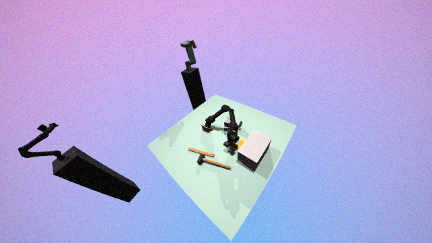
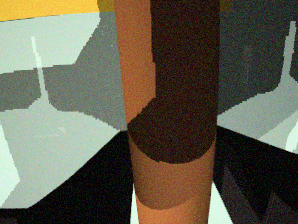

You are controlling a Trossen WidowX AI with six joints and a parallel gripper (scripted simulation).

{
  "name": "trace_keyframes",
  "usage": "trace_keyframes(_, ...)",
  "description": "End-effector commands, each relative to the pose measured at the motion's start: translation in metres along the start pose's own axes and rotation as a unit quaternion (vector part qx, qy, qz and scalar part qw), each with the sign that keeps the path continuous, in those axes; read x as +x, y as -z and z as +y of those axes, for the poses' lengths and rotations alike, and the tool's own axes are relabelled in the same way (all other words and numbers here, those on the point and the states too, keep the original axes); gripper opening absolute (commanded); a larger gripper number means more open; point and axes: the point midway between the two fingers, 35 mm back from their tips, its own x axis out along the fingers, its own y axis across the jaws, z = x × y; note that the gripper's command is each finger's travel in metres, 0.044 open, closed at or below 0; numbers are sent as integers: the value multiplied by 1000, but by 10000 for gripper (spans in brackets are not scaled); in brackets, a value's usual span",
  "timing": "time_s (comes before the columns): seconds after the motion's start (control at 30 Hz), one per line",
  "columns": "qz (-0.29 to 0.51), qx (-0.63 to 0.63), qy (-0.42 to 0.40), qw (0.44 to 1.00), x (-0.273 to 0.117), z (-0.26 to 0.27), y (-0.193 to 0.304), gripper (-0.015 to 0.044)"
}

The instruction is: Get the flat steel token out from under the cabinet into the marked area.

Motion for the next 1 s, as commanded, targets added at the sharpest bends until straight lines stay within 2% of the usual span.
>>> trace_keyframes(0.0,2,-3,0,1000,1,1,5,0)
trace_keyframes(0.97,2,-2,0,1000,1,-2,34,0)
